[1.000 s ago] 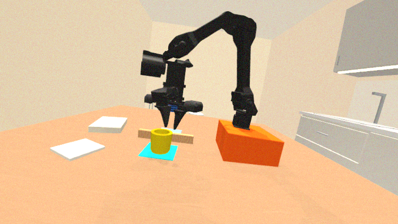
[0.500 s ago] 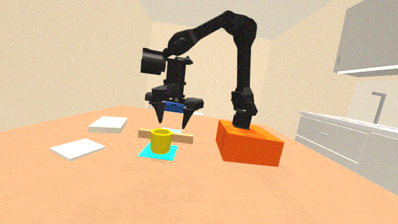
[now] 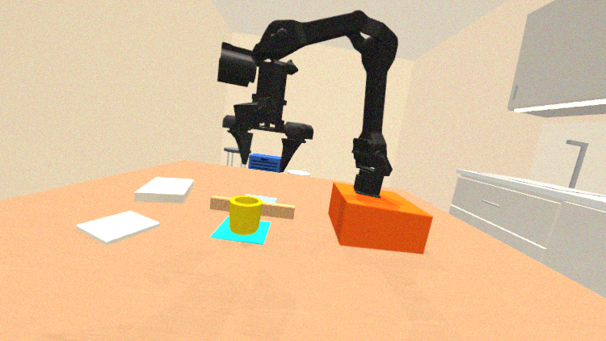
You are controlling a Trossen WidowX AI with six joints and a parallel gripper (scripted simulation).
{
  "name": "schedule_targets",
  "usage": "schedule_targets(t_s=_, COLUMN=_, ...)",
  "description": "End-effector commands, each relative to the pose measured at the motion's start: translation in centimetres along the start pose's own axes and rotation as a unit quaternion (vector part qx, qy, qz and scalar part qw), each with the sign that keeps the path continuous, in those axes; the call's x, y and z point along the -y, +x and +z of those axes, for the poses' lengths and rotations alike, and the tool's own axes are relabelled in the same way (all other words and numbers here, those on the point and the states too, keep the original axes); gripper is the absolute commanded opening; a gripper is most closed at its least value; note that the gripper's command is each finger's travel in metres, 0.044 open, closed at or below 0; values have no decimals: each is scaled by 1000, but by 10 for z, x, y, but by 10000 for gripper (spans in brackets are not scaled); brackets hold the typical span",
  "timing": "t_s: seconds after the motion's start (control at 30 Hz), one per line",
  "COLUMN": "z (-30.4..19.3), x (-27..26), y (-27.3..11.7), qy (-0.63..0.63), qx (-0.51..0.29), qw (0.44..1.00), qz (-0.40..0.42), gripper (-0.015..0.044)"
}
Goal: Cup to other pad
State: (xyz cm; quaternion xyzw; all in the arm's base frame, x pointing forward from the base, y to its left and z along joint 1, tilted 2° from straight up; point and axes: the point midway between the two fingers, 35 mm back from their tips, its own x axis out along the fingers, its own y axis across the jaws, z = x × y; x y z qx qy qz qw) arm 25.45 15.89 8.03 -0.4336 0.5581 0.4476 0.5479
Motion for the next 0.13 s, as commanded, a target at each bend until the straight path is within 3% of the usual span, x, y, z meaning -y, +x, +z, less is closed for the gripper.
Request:
schedule_targets(t_s=0.0, z=0, x=0, y=0, qy=0, qx=0, qw=1000, qz=0, gripper=440)
schedule_targets(t_s=0.1, z=0, x=0, y=0, qy=0, qx=0, qw=1000, qz=0, gripper=440)
